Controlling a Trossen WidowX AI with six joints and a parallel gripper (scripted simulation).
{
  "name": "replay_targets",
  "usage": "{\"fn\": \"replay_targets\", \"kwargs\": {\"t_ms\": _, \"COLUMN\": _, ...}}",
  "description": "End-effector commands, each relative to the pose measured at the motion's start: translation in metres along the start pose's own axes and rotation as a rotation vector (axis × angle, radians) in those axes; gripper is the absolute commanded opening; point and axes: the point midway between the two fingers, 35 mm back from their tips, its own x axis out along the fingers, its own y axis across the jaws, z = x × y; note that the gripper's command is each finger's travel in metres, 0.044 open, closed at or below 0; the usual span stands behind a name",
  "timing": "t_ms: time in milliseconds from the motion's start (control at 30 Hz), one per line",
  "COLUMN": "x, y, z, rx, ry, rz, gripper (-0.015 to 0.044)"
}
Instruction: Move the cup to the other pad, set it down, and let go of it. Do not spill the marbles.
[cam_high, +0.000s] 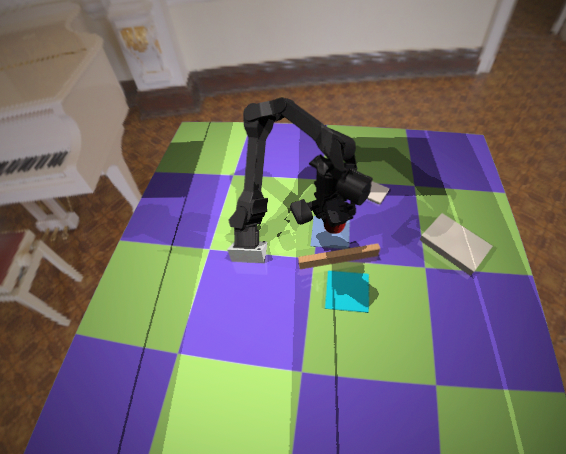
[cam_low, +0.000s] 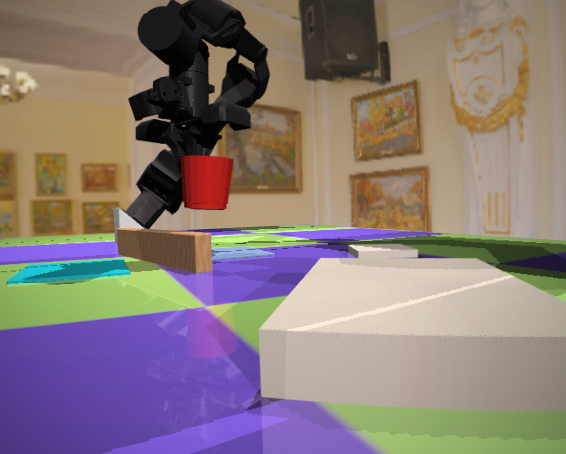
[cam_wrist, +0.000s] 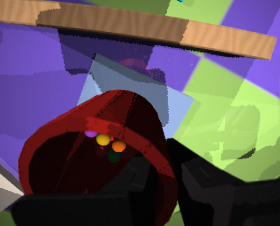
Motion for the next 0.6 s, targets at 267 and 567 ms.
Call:
{"fn": "replay_targets", "kwargs": {"t_ms": 267, "x": -0.001, "y": -0.006, "z": 0.026, "rx": -0.004, "ry": -0.002, "rz": -0.003, "gripper": 0.0}}
{"fn": "replay_targets", "kwargs": {"t_ms": 567, "x": -0.002, "y": -0.01, "z": 0.044, "rx": -0.005, "ry": -0.003, "rz": -0.003, "gripper": 0.0}}
